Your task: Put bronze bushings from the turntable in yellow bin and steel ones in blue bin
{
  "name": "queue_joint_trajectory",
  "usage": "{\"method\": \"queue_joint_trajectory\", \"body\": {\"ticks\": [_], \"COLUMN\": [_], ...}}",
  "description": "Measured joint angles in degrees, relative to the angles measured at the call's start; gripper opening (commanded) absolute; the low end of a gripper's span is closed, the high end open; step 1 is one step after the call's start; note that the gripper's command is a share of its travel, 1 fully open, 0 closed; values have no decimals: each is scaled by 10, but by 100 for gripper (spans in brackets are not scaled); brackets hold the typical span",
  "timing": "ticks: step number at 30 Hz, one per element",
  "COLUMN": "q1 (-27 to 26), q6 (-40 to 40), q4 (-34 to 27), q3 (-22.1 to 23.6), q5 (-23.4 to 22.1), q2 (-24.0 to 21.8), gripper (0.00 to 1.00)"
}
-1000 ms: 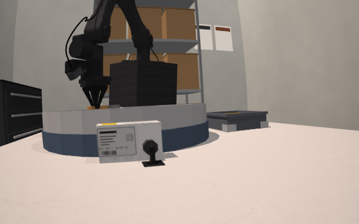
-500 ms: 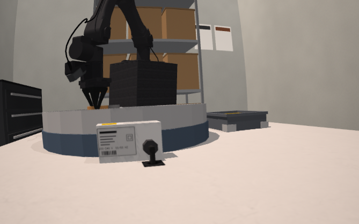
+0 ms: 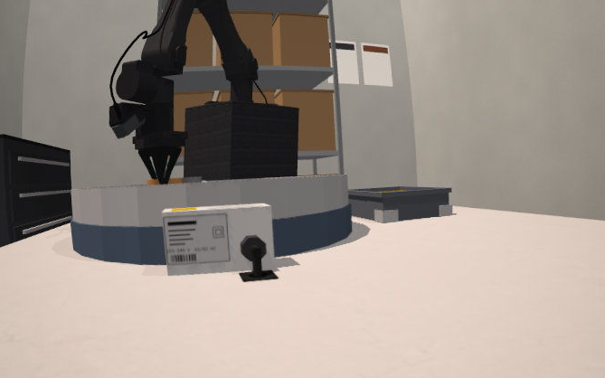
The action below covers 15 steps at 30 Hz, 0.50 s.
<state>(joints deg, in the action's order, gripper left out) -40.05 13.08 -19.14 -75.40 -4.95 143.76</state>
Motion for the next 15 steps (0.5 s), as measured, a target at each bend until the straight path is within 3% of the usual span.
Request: {"method": "queue_joint_trajectory", "body": {"ticks": [10, 11, 15], "q1": [0, 0, 1], "q6": [0, 0, 0], "q4": [0, 0, 0], "q3": [0, 0, 0], "q5": [0, 0, -6], "q2": [0, 0, -1], "gripper": [14, 0, 0]}}
